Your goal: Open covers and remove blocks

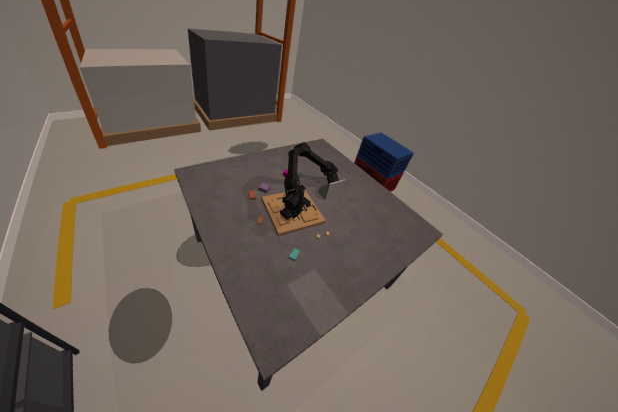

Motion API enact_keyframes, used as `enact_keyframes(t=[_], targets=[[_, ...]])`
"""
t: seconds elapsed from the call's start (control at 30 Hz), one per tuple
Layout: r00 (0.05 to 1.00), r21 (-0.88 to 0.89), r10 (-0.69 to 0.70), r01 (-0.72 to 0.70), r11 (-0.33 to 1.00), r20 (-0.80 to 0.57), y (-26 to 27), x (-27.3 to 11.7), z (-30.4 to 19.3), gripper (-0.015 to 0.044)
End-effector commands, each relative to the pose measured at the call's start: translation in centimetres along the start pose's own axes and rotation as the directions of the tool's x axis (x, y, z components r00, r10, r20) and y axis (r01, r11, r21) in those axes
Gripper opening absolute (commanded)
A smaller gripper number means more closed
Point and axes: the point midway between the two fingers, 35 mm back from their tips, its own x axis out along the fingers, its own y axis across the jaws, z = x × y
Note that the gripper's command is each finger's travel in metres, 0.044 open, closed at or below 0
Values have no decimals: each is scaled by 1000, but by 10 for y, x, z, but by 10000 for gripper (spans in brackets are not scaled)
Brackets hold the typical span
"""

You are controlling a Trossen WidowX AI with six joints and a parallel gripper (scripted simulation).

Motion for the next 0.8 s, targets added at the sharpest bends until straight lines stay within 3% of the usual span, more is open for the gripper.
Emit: enact_keyframes(t=[0.0, 0.3, 0.5, 0.77], targets=[[1000, 0, 0, 0, 1000, 0, 0, -1, 0, 0], [1000, 5, -1, 1, 1000, 1, -2, -11, -4, 0], [1000, 1, -1, 1, 1000, 0, 0, -32, -4, 144], [1000, 5, -1, 1, 1000, -1, -2, -64, -6, 144]])
